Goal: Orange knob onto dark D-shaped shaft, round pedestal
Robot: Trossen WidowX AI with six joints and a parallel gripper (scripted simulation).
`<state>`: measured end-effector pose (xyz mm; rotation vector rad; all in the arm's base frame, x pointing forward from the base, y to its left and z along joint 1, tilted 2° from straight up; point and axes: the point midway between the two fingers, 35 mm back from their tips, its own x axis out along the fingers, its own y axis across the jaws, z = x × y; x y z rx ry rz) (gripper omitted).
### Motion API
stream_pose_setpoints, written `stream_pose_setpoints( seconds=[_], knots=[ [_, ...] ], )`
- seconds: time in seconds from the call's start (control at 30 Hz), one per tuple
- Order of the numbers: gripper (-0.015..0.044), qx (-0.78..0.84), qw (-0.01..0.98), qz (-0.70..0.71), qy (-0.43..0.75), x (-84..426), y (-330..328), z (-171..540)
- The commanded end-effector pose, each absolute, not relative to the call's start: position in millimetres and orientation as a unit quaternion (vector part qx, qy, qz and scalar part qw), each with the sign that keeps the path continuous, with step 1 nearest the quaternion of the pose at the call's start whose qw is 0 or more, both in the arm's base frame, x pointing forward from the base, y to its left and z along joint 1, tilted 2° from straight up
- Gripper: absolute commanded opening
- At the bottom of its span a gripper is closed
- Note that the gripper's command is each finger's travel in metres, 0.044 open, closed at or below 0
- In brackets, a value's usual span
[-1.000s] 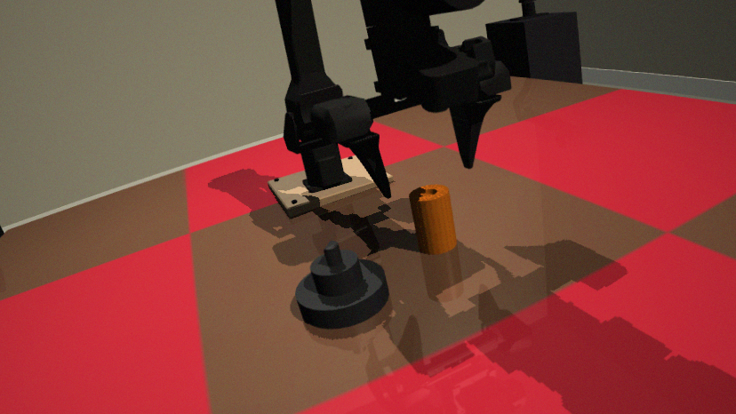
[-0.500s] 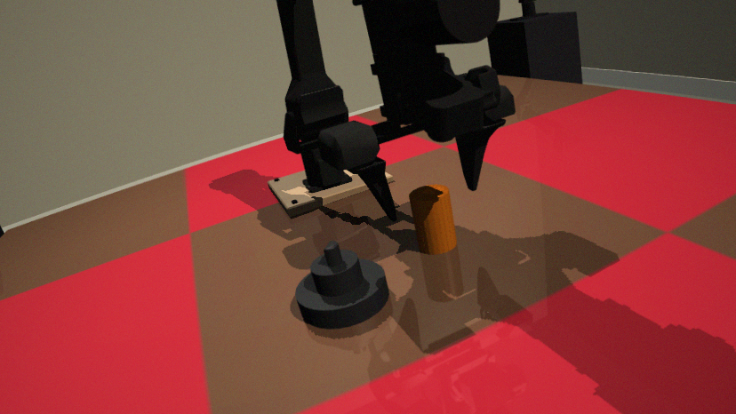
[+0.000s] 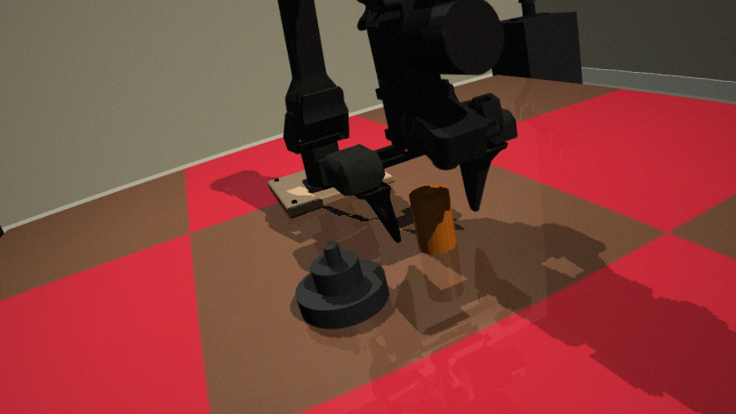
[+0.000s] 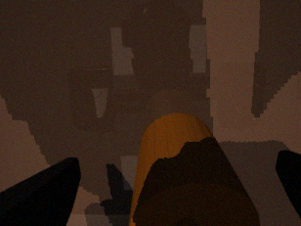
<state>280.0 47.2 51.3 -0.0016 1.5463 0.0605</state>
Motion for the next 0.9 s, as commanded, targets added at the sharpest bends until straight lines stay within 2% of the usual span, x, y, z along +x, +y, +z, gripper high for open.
stream_pose_setpoints(
  seconds=[0.0,0.17,0.5,0.7,0.87],
  knots=[
    [0.0440,0.000,0.711,0.023,0.703,276.8,46.4,41.1],
    [0.0440,0.000,0.711,0.023,0.703,276.1,46.5,35.8],
    [0.0177,0.000,0.711,0.023,0.703,276.1,46.5,35.8],
    [0.0137,0.000,0.711,0.023,0.703,276.1,46.5,35.8],
    [0.0006,0.000,0.711,0.023,0.703,279.3,47.1,47.4]
  ],
)
